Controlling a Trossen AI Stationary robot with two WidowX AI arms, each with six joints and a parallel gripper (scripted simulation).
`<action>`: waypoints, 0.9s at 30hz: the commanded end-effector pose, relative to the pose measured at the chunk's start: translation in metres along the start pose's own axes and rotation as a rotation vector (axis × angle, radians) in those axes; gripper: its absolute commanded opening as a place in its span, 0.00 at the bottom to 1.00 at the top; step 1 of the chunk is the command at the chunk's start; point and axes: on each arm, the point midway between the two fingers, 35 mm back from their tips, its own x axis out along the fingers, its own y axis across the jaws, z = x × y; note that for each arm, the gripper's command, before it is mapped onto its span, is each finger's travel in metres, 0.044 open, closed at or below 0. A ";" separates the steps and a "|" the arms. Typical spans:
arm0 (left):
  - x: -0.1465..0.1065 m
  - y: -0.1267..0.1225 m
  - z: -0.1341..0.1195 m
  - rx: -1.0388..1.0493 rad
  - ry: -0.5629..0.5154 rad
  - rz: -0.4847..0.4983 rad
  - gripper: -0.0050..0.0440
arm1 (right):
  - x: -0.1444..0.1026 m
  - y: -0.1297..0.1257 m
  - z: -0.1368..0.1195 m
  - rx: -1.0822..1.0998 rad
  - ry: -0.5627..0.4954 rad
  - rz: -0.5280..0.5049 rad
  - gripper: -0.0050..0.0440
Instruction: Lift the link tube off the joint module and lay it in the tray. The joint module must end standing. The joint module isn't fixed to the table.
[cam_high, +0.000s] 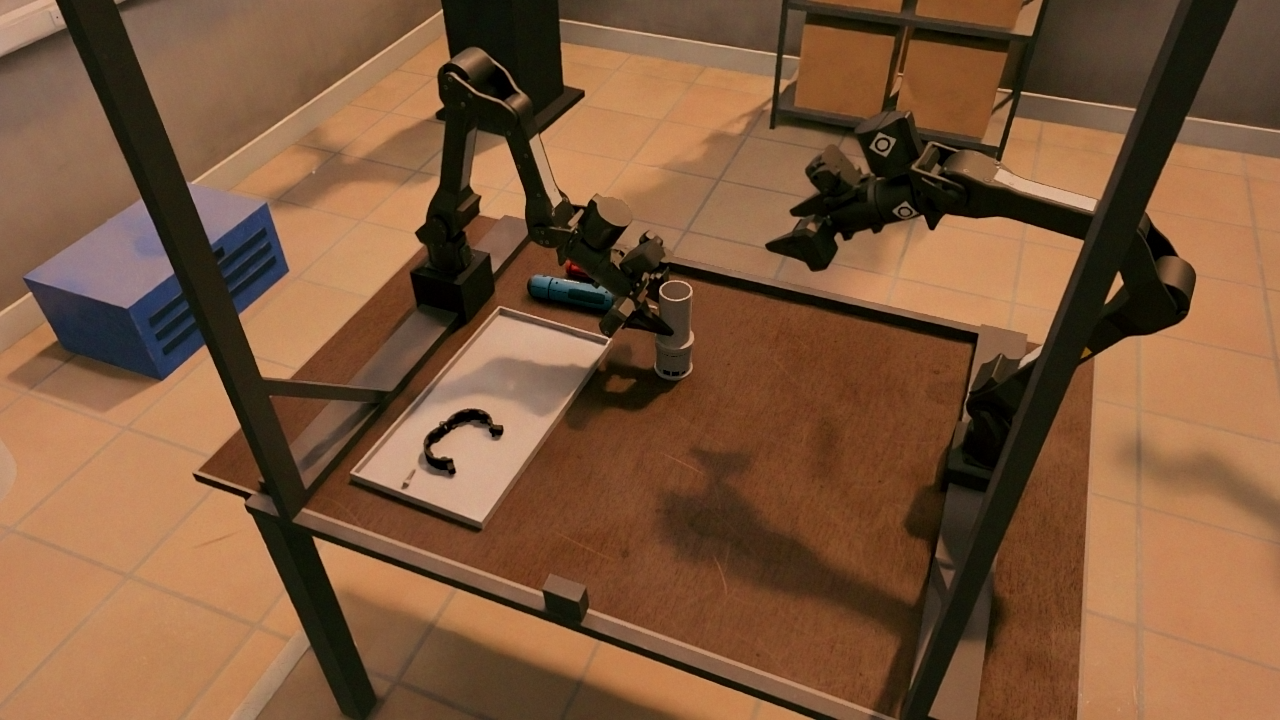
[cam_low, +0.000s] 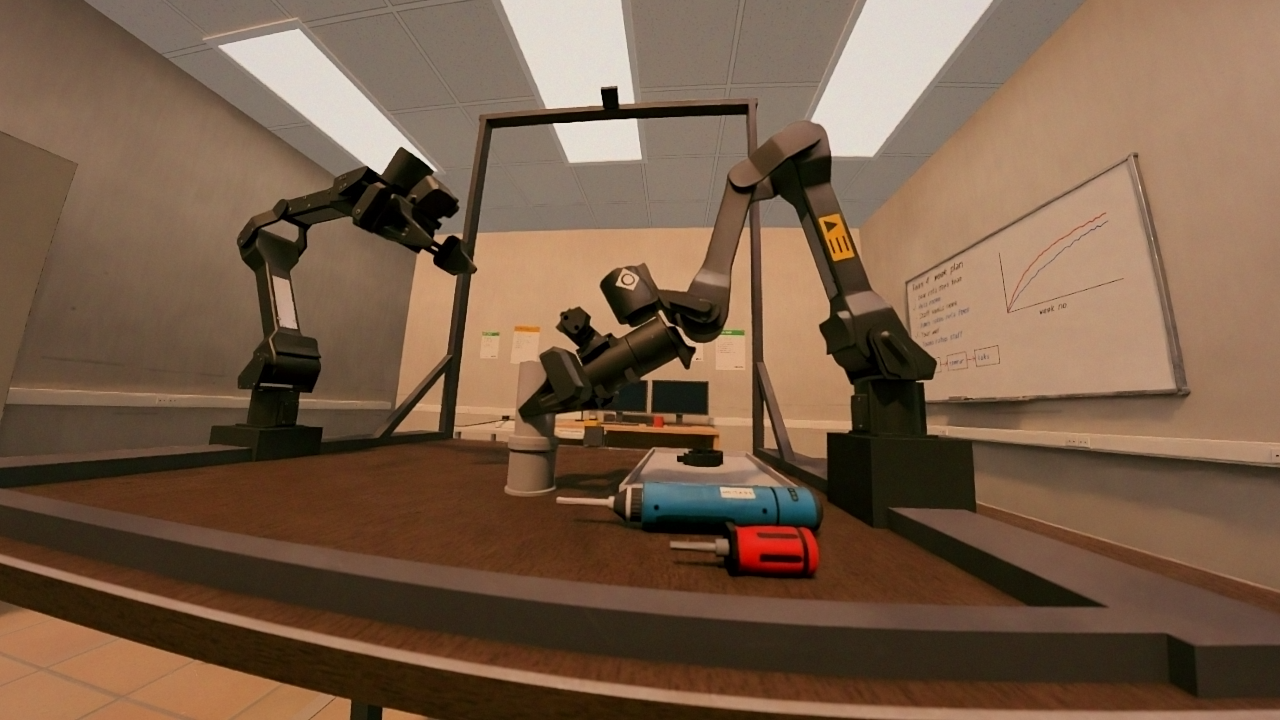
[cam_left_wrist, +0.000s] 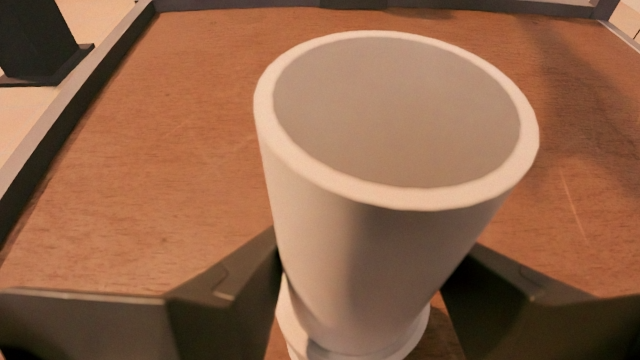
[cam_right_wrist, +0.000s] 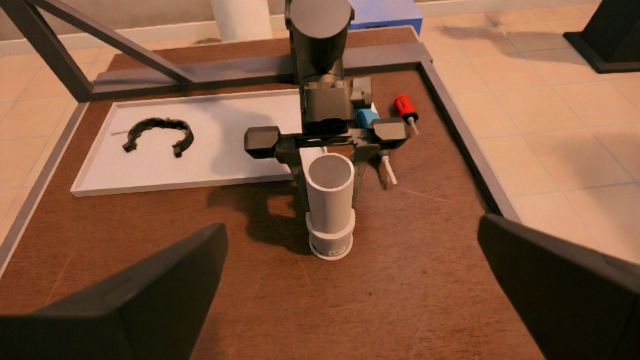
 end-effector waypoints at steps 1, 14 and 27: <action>-0.002 0.000 0.026 0.000 -0.047 0.000 0.53 | -0.004 0.000 0.006 0.000 -0.019 -0.001 1.00; -0.014 0.000 0.040 0.000 -0.038 0.000 0.53 | -0.004 0.000 0.006 0.000 -0.019 -0.001 1.00; -0.018 0.001 0.038 0.000 -0.041 0.000 0.53 | -0.004 0.000 0.006 0.000 -0.019 -0.001 1.00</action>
